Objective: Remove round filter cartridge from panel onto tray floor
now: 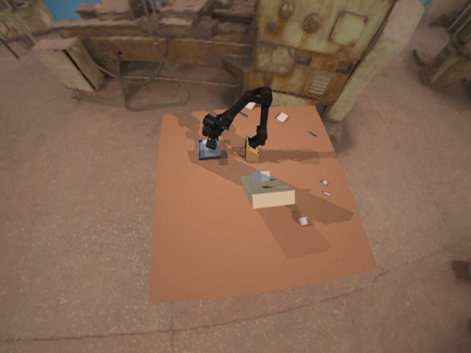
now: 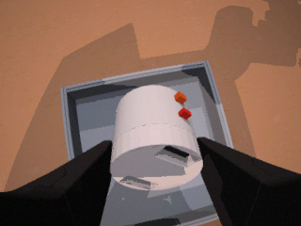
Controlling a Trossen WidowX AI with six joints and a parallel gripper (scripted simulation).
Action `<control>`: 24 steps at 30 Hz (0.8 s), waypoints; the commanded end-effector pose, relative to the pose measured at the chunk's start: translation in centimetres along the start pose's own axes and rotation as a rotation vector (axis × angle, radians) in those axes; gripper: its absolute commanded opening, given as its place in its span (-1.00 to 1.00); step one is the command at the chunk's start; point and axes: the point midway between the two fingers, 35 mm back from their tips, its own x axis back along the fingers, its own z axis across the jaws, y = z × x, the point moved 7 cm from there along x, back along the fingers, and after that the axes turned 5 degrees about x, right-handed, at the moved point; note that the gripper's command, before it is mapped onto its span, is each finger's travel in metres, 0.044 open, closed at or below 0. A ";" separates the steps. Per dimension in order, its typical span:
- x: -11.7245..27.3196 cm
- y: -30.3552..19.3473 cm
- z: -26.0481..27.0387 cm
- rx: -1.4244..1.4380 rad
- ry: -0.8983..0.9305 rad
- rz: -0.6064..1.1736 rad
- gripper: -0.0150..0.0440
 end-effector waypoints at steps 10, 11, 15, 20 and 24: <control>-3.9 -3.0 0.2 0.003 -0.005 0.008 -0.49; -3.9 -3.0 0.2 0.003 -0.005 0.008 -0.49; -3.7 -2.7 0.3 0.000 0.001 0.012 -0.14; -3.7 -2.7 0.3 0.000 0.001 0.012 0.31; -3.7 -2.7 0.3 0.000 0.001 0.012 0.67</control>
